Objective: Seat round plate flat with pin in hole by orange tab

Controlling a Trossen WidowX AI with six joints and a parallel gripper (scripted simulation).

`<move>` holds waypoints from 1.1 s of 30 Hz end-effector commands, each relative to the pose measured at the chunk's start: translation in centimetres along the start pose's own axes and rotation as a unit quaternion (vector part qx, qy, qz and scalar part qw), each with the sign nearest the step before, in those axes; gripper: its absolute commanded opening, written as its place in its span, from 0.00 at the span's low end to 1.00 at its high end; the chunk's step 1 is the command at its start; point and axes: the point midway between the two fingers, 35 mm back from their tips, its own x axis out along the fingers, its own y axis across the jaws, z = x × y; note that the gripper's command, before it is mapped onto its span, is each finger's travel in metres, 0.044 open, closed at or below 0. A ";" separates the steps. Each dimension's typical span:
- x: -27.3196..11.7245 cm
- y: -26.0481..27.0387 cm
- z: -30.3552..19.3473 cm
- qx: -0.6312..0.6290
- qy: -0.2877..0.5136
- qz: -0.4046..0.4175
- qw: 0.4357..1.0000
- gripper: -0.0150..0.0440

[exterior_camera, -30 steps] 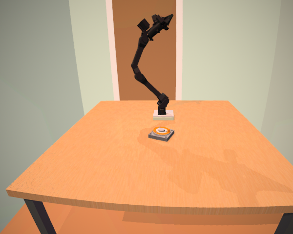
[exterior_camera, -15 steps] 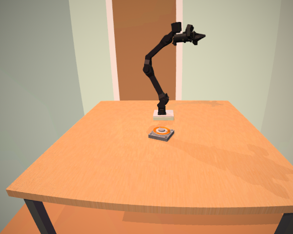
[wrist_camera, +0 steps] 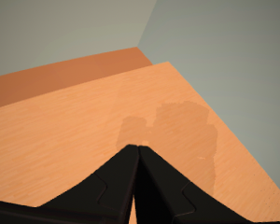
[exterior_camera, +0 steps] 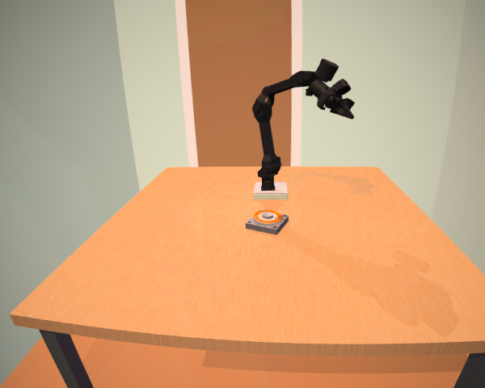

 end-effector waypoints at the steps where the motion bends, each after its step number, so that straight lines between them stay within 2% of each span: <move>1: 3.7 -2.9 -4.3 0.040 0.084 -0.020 0.995 0.25; 5: 6.8 -6.8 -10.2 0.101 0.182 -0.048 0.977 0.25; 9: 8.1 -9.4 -14.8 0.157 0.250 -0.067 0.953 0.25; 14: 8.6 -13.1 -23.8 0.273 0.368 -0.098 0.884 0.25; 16: 8.5 -13.5 -25.2 0.291 0.383 -0.102 0.871 0.25; 20: 7.1 -15.2 -32.6 0.393 0.467 -0.122 0.783 0.25; 22: 6.7 -15.3 -33.8 0.411 0.480 -0.124 0.765 0.25; 28: 6.9 -15.2 -34.1 0.411 0.480 -0.124 0.765 0.25; 33: 8.2 -14.7 -36.2 0.411 0.480 -0.124 0.765 0.25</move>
